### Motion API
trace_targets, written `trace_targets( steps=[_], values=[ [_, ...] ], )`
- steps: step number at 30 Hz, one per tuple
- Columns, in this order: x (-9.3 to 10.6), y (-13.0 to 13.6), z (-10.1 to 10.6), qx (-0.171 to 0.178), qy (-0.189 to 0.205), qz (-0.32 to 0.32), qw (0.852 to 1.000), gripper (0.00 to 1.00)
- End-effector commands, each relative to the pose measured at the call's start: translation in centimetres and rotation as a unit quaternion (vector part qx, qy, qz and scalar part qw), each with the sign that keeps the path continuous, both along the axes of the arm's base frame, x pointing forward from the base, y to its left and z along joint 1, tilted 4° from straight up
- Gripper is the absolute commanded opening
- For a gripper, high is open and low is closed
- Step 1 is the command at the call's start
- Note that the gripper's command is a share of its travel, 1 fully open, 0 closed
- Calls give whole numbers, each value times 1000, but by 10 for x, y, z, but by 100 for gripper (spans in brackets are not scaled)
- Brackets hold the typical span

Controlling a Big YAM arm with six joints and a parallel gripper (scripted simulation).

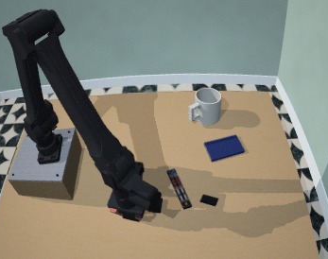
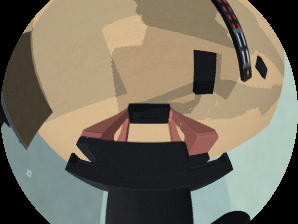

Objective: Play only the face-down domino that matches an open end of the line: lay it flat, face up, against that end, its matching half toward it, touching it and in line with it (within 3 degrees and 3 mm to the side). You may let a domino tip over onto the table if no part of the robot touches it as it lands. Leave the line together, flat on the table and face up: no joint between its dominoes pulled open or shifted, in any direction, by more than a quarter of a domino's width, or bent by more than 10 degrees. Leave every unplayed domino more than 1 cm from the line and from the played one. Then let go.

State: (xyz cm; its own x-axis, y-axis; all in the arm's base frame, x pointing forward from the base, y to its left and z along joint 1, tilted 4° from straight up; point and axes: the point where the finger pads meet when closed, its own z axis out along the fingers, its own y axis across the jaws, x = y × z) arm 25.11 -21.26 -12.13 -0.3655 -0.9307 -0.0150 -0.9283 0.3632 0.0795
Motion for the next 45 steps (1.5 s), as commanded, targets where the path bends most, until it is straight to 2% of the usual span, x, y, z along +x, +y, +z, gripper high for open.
trace_targets(
  steps=[1, 3, 19, 20, 29, 37, 45],
  values=[
    [-1, -4, -3, -1, 0, -8, 1000, 49],
    [2, -2, 1, -2, -2, -1, 1000, 49],
    [-1, -4, -3, -1, 1, -8, 1000, 49],
    [2, -2, 5, -2, -3, -1, 1000, 49],
    [2, -5, 37, -3, -1, -7, 1000, 49],
    [0, 0, 35, 0, 0, -1, 1000, 49],
    [4, -6, 68, -5, -4, -6, 1000, 49]
  ],
)
